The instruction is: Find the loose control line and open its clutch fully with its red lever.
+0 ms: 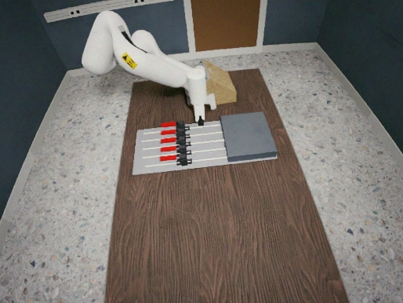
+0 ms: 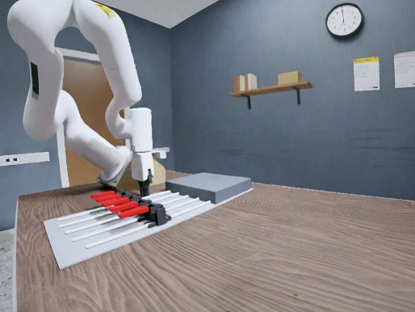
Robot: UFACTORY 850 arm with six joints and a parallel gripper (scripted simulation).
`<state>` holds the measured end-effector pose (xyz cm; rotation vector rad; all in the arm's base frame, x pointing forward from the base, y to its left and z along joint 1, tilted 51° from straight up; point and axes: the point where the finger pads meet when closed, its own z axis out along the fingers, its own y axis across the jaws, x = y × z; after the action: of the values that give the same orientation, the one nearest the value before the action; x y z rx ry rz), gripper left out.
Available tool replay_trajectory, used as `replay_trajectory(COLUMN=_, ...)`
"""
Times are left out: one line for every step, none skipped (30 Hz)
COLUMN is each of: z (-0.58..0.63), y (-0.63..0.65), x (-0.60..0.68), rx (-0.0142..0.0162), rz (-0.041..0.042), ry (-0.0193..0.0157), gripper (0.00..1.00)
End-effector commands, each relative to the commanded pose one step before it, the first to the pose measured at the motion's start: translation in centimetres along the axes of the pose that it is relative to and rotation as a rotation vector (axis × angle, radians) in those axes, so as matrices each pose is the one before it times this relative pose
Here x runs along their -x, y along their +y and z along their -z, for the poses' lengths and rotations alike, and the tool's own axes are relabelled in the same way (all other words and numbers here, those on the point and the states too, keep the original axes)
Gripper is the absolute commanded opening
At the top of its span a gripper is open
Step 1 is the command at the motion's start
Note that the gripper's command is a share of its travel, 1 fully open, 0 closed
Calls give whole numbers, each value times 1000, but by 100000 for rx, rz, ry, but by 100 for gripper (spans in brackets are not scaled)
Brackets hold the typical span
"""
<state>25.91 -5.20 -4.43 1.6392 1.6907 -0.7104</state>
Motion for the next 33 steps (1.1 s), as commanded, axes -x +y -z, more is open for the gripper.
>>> replay_trajectory(z=-11, y=81, x=-23, rx=88, rz=-29, ry=54, gripper=0)
replay_trajectory(z=0, y=0, x=0, rx=0, rz=0, ry=0, gripper=0)
replay_trajectory(z=0, y=0, x=0, rx=0, rz=0, ry=0, gripper=0)
replay_trajectory(z=0, y=21, x=0, rx=0, rz=0, ry=0, gripper=0)
replay_trajectory(z=0, y=26, x=0, rx=0, rz=0, ry=0, gripper=0)
replay_trajectory(z=0, y=31, x=0, rx=0, rz=0, ry=0, gripper=0)
replay_trajectory(z=0, y=37, x=0, rx=0, rz=0, ry=0, gripper=0)
replay_trajectory(z=0, y=42, x=0, rx=0, rz=0, ry=0, gripper=0)
replay_trajectory(z=0, y=48, x=0, rx=0, rz=0, ry=0, gripper=0)
replay_trajectory(z=0, y=53, x=0, rx=0, rz=0, ry=0, gripper=0)
replay_trajectory(z=0, y=59, x=0, rx=0, rz=0, ry=0, gripper=0)
replay_trajectory(z=0, y=64, x=0, rx=0, rz=0, ry=0, gripper=0)
replay_trajectory(z=0, y=70, x=0, rx=0, rz=0, ry=0, gripper=0)
replay_trajectory(z=0, y=75, x=0, rx=0, rz=0, ry=0, gripper=0)
replay_trajectory(z=0, y=80, x=0, rx=0, rz=0, ry=0, gripper=0)
replay_trajectory(z=0, y=85, x=0, rx=0, rz=0, ry=0, gripper=0)
replay_trajectory(z=0, y=89, x=0, rx=0, rz=0, ry=0, gripper=0)
replay_trajectory(z=0, y=94, x=0, rx=0, rz=0, ry=0, gripper=0)
replay_trajectory(z=0, y=0, x=0, rx=0, rz=0, ry=0, gripper=0)
replay_trajectory(z=0, y=0, x=0, rx=0, rz=0, ry=0, gripper=0)
replay_trajectory(z=0, y=98, x=-1, rx=0, rz=0, ry=0, gripper=0)
replay_trajectory(z=0, y=101, x=0, rx=0, rz=0, ry=0, gripper=0)
replay_trajectory(z=0, y=104, x=0, rx=0, rz=0, ry=0, gripper=0)
replay_trajectory(z=0, y=106, x=1, rx=0, rz=0, ry=0, gripper=0)
replay_trajectory(z=0, y=109, x=0, rx=0, rz=0, ry=0, gripper=0)
replay_trajectory(z=0, y=111, x=0, rx=0, rz=0, ry=0, gripper=0)
replay_trajectory(z=0, y=112, x=0, rx=0, rz=0, ry=0, gripper=0)
replay_trajectory(z=0, y=112, x=1, rx=0, rz=0, ry=0, gripper=0)
replay_trajectory(z=0, y=113, x=0, rx=0, rz=0, ry=0, gripper=0)
replay_trajectory(z=0, y=112, x=0, rx=0, rz=0, ry=0, gripper=0)
replay_trajectory(z=0, y=111, x=0, rx=0, rz=0, ry=0, gripper=0)
replay_trajectory(z=0, y=110, x=1, rx=0, rz=0, ry=0, gripper=0)
replay_trajectory(z=0, y=108, x=0, rx=0, rz=0, ry=0, gripper=0)
